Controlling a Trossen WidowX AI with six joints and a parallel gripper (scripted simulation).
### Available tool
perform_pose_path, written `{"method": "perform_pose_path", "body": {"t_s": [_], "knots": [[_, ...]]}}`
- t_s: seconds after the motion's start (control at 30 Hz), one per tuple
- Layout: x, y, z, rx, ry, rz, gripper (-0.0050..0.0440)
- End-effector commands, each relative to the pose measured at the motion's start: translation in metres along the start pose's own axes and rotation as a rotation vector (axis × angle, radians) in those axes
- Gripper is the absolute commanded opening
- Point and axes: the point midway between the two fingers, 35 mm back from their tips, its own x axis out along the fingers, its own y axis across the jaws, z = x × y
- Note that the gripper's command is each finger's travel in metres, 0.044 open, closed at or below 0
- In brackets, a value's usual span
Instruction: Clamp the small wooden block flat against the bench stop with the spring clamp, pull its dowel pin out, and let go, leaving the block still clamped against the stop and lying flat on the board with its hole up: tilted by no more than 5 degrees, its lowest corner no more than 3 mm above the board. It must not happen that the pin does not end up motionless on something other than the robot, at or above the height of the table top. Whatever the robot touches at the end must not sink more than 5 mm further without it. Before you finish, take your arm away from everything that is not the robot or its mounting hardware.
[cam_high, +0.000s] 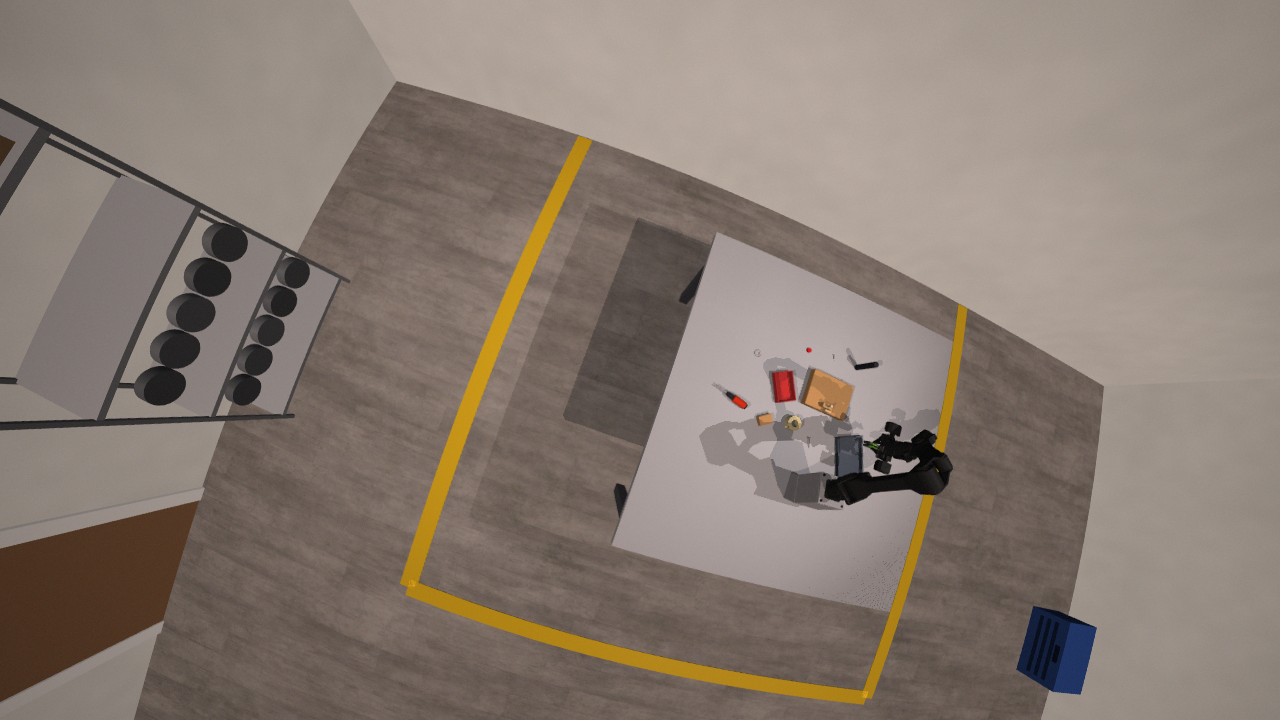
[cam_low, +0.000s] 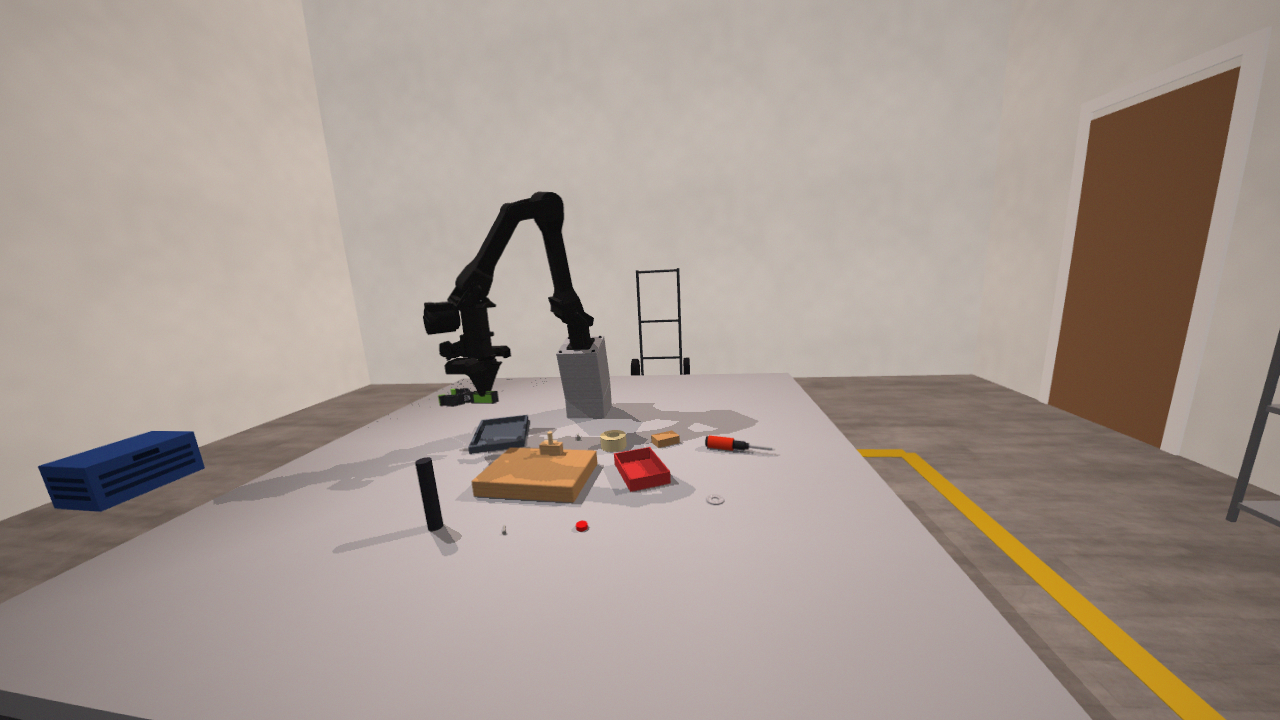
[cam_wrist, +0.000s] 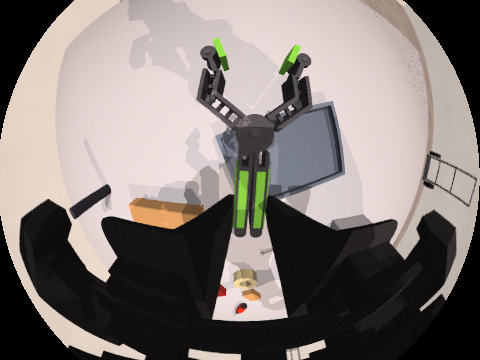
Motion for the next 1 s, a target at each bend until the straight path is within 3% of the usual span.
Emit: {"method": "perform_pose_path", "body": {"t_s": [0.0,0.97], "knots": [[0.0006,0.0005,-0.0002,-0.035,0.001,-0.005,0.0000],[0.0006,0.0063,-0.0017,-0.248,0.001,-0.006,0.0000]]}}
